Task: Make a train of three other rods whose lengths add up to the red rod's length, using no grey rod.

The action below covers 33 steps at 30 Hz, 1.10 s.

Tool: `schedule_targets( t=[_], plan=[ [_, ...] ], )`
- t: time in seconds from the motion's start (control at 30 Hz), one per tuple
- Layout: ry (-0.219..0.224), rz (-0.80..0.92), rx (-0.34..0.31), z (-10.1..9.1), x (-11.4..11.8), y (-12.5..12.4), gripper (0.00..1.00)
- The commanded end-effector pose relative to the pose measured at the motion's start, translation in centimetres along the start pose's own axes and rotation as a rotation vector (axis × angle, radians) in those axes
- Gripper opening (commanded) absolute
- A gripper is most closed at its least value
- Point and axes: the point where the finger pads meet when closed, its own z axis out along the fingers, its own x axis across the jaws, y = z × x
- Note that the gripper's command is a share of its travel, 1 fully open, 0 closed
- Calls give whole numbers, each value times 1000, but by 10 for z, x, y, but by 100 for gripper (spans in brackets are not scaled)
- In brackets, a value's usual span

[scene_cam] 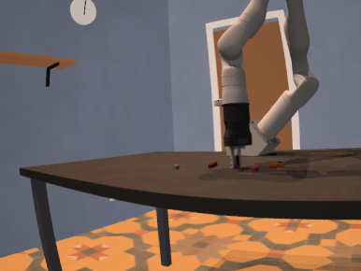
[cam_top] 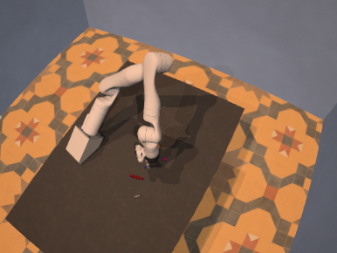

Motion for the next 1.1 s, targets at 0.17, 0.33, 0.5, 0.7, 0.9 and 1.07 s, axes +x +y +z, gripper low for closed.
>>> schedule_targets(
  t=[0.17,0.33,0.5,0.7,0.9,1.07],
  plan=[
    [-2,0,0,-1,-1,0,48],
    [-2,0,0,-1,-1,0,54],
    [-2,0,0,-1,-1,0,54],
    [-2,0,0,-1,-1,0,54],
    [-2,0,0,-9,-1,0,54],
    [-2,0,0,-30,-1,0,54]
  ],
)
